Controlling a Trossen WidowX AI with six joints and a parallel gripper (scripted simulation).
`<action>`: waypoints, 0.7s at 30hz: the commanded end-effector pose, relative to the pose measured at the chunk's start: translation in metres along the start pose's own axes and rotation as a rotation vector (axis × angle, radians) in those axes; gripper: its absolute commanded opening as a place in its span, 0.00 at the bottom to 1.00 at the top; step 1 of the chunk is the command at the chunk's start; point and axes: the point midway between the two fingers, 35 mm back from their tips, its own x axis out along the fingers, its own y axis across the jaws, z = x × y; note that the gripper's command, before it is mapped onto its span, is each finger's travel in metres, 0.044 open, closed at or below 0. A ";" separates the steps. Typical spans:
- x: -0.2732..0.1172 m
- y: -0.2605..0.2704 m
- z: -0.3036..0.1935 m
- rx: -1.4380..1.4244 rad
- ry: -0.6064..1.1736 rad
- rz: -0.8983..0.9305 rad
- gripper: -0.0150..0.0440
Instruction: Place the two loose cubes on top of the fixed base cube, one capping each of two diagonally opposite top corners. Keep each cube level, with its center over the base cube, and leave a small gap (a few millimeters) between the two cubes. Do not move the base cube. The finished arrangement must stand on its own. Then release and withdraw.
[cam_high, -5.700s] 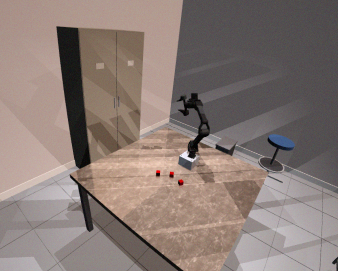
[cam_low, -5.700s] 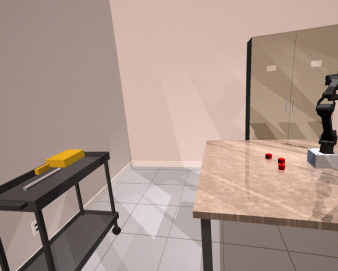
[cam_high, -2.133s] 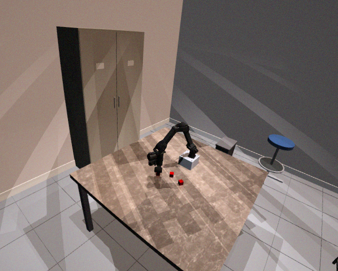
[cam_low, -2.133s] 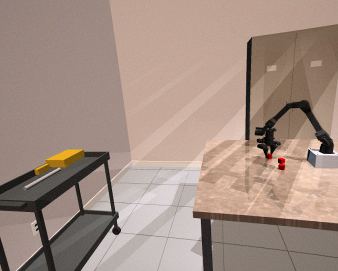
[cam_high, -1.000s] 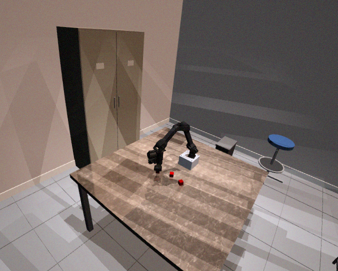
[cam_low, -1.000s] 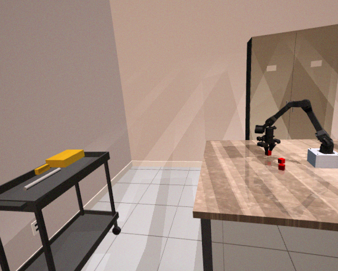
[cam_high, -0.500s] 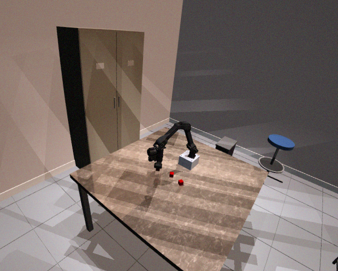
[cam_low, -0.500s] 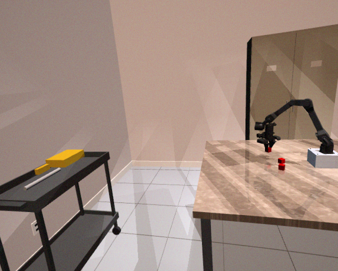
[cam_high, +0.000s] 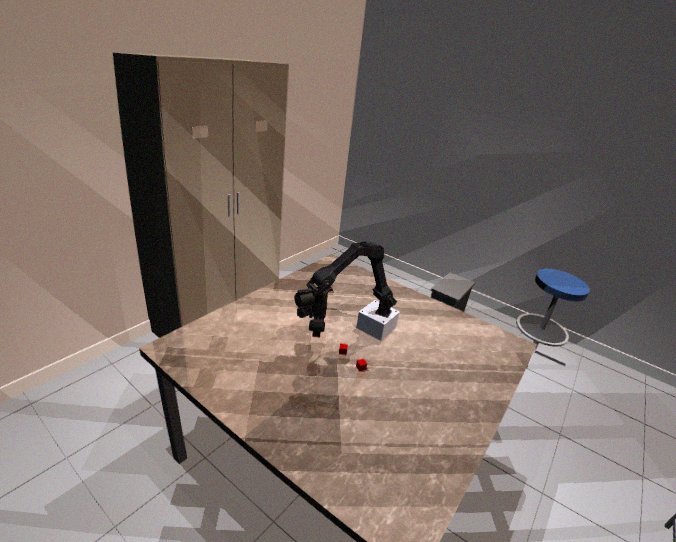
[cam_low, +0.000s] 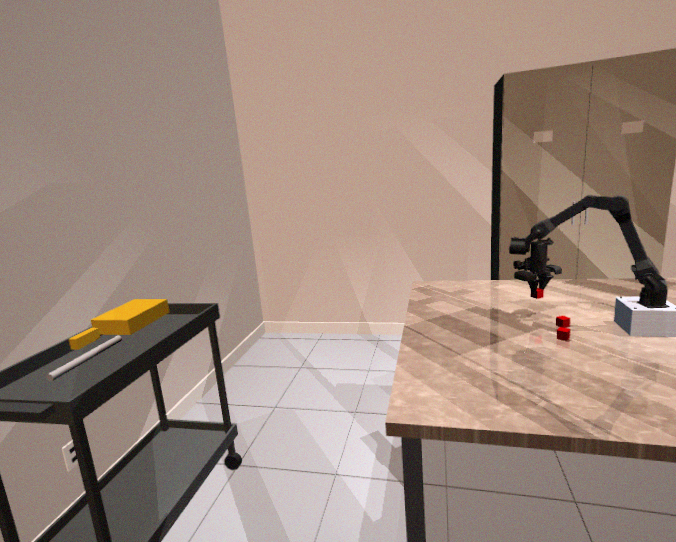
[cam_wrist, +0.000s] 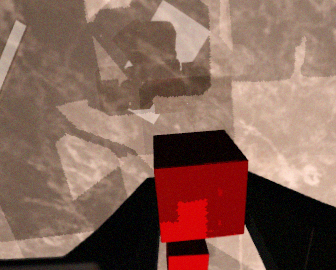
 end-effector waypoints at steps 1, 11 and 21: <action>-0.009 0.000 0.000 -0.004 -0.005 0.002 0.43; -0.026 -0.001 -0.002 -0.010 0.002 0.001 0.43; -0.025 0.011 -0.016 0.019 0.004 0.001 0.43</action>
